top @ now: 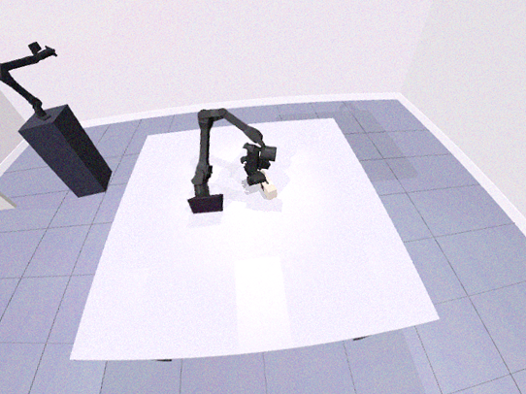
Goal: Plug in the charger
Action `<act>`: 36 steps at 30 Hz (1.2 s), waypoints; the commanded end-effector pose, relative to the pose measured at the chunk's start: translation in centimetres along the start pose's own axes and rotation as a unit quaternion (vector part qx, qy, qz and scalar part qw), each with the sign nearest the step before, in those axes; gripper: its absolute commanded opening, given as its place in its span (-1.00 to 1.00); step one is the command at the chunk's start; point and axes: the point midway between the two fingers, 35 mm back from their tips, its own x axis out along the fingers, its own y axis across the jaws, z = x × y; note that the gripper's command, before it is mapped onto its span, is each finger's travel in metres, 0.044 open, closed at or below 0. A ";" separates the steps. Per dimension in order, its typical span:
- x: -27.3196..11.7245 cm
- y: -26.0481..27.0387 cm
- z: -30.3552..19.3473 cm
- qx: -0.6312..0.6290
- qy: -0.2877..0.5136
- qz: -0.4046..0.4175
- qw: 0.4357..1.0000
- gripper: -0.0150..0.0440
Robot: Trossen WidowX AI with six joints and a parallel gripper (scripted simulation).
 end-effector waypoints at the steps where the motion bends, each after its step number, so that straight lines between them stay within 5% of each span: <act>1: -0.4 0.1 0.7 -0.007 -0.015 0.000 1.000 -0.49; 32: 0.0 0.0 0.0 0.001 0.000 -0.001 1.000 -0.49; 36: 0.0 0.0 0.0 0.001 0.000 -0.001 1.000 -0.14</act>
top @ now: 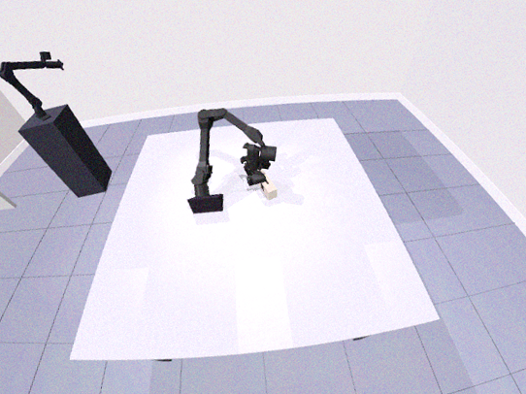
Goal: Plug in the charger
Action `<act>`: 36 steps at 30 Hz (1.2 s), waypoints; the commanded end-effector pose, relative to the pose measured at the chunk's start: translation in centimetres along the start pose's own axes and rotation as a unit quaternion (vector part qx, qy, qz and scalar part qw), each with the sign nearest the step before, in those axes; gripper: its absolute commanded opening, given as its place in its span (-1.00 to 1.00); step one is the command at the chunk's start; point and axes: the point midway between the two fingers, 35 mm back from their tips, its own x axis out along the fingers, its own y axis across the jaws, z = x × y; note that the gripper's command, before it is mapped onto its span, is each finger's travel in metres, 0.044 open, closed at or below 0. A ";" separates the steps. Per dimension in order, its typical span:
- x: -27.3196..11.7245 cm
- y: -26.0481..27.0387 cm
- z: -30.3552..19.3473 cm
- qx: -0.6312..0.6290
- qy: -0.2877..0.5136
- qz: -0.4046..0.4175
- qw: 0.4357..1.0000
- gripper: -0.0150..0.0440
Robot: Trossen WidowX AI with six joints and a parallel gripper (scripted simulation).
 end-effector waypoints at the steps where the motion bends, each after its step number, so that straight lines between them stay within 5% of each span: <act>1: 0.0 0.0 0.0 0.000 -0.001 0.000 1.000 -0.05; 13: 0.0 0.0 0.0 0.000 -0.002 0.000 1.000 1.00; 36: 0.1 0.0 -0.7 -0.005 -0.010 0.001 1.000 1.00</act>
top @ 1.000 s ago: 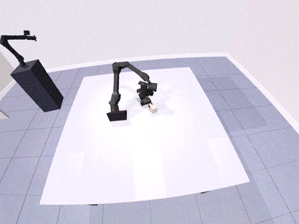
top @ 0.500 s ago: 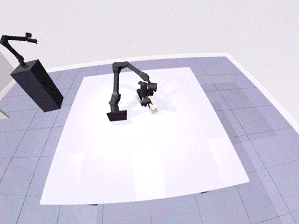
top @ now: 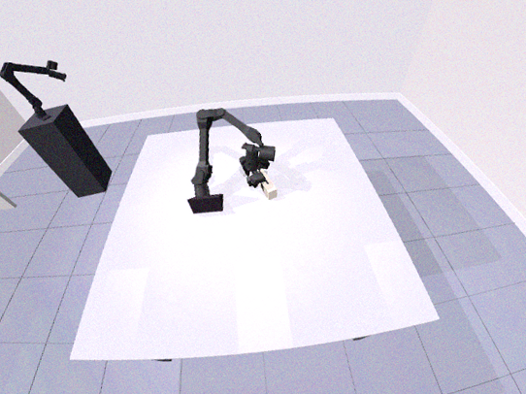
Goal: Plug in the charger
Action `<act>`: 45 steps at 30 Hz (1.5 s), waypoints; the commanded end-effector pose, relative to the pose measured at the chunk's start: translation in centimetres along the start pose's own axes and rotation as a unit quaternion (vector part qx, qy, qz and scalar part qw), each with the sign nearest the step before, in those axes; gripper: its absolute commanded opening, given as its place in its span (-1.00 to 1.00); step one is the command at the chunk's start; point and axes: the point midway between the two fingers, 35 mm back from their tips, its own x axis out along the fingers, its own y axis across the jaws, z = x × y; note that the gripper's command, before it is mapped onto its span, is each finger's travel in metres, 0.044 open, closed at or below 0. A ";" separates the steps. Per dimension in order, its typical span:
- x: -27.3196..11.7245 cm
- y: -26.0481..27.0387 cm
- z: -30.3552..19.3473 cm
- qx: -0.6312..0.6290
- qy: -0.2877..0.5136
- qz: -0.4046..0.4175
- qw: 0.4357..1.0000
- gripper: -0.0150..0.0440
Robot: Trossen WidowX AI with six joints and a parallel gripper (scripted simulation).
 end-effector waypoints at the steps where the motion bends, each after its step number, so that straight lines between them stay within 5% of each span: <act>1: 0.1 0.1 -0.3 -0.001 -0.003 0.003 1.000 1.00; 45: 0.3 -0.2 -4.3 -0.003 -0.008 0.002 1.000 1.00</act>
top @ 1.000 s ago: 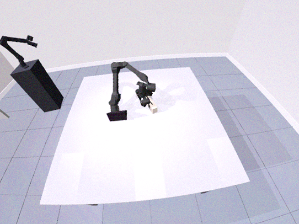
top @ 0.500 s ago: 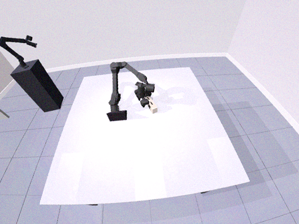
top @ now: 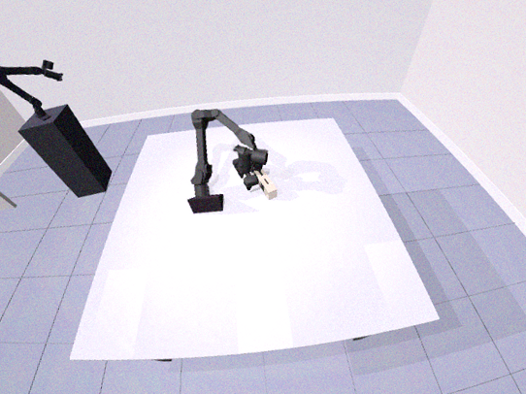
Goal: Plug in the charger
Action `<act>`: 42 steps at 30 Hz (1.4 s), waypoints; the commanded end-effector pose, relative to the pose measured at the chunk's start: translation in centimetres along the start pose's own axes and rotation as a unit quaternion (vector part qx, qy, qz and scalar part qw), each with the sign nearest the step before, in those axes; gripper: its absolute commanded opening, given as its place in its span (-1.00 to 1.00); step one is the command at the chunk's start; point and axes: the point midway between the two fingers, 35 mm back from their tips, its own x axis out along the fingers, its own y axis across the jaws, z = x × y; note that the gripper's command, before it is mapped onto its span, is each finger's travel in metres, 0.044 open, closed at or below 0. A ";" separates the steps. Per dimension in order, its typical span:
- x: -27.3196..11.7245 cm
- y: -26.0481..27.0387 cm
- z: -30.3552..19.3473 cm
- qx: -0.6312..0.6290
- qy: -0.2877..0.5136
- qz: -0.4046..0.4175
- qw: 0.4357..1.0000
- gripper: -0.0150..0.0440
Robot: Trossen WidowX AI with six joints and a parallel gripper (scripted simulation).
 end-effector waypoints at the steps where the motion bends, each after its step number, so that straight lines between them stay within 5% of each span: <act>1: 0.1 0.0 -1.0 0.001 0.002 -0.001 1.000 1.00; 21: 0.2 0.0 -2.6 0.001 -0.005 0.002 1.000 1.00; 31: -7.2 0.0 -1.4 0.002 -0.294 0.001 0.956 1.00; 42: -7.4 0.0 -1.4 0.002 -0.299 0.000 0.954 1.00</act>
